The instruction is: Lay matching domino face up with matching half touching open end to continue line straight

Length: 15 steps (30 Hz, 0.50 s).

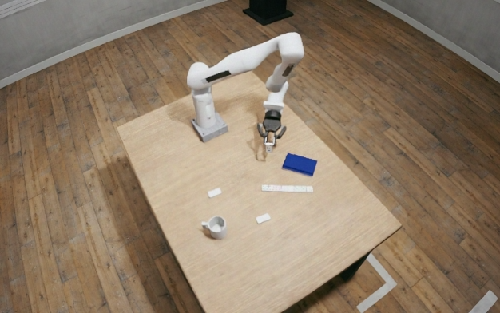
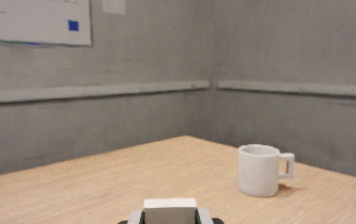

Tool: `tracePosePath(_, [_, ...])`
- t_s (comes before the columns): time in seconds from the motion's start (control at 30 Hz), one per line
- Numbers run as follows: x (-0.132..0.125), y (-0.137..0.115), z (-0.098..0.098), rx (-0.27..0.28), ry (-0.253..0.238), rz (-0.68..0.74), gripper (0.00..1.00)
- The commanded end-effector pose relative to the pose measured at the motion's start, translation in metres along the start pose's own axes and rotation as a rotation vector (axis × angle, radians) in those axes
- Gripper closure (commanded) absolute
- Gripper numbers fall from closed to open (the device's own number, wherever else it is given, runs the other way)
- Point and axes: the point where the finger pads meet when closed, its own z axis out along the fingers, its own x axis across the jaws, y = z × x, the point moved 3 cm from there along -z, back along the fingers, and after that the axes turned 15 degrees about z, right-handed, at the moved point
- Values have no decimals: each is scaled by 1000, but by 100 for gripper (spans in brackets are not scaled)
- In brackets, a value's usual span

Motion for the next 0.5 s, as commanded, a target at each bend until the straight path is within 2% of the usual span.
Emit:
tracePosePath(0.0, [1,4,1,7,-1,5,69])
tracePosePath(0.13, [2,7,2,8,-2,3,69])
tracePosePath(0.47, [9,33,7,8,-1,2,69])
